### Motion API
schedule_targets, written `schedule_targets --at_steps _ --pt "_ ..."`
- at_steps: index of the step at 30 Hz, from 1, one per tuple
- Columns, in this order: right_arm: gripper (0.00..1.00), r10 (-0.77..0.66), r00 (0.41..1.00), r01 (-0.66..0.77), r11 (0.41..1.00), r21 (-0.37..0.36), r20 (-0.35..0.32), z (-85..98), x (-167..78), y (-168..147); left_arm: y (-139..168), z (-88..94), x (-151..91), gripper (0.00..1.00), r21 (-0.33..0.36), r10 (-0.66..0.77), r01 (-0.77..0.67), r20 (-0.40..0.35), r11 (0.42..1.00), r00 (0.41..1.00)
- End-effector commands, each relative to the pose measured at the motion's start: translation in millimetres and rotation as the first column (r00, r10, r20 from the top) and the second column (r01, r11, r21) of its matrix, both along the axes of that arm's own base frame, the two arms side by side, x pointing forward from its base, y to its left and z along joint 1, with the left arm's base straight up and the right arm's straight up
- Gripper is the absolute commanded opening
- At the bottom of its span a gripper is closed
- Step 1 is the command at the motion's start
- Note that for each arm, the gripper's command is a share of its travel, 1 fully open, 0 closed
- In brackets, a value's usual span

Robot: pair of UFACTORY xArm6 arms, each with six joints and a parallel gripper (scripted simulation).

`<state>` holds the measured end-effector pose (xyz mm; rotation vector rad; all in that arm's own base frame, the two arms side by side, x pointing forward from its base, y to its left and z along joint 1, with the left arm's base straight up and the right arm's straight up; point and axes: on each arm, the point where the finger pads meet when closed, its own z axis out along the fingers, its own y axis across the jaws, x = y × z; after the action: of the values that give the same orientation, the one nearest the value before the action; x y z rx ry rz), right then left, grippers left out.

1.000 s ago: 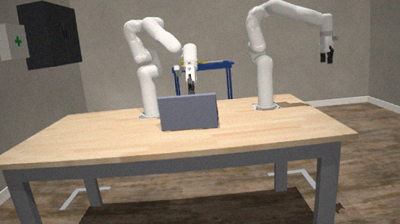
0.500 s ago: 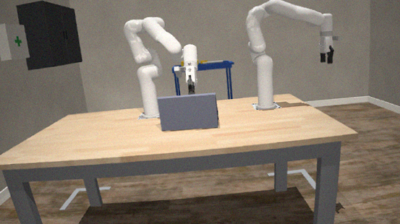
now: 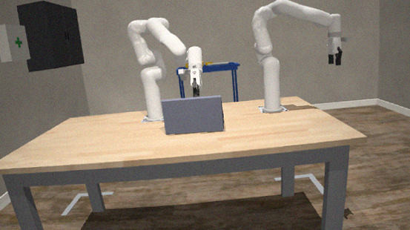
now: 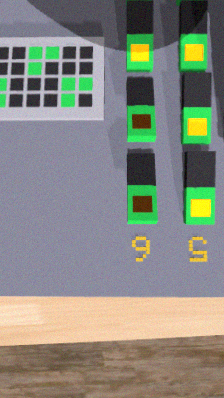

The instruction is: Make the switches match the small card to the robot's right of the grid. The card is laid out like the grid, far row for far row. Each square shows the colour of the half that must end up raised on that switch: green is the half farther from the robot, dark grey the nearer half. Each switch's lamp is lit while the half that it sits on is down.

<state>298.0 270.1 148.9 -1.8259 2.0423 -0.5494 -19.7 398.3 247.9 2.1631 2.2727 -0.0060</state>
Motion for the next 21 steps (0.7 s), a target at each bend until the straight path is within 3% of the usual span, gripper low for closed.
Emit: schedule_targets --at_steps 1,12,21 --pt "0.00 0.000 1.000 0.000 1.000 0.003 0.003 1.4 0.9 1.1 1.2 2.1 -0.1 1.00 0.006 0.000 0.000 0.000 1.000 1.000" --pt "0.00 0.000 1.000 0.000 1.000 0.003 0.003 2.4 0.4 1.2 1.2 2.1 -0.1 1.00 0.006 0.000 0.000 0.000 1.000 1.000" --pt "0.00 0.000 1.000 0.000 1.000 0.004 0.003 16.8 -7.9 2.1 1.2 2.1 -0.1 1.00 0.006 0.000 0.000 0.000 1.000 1.000"
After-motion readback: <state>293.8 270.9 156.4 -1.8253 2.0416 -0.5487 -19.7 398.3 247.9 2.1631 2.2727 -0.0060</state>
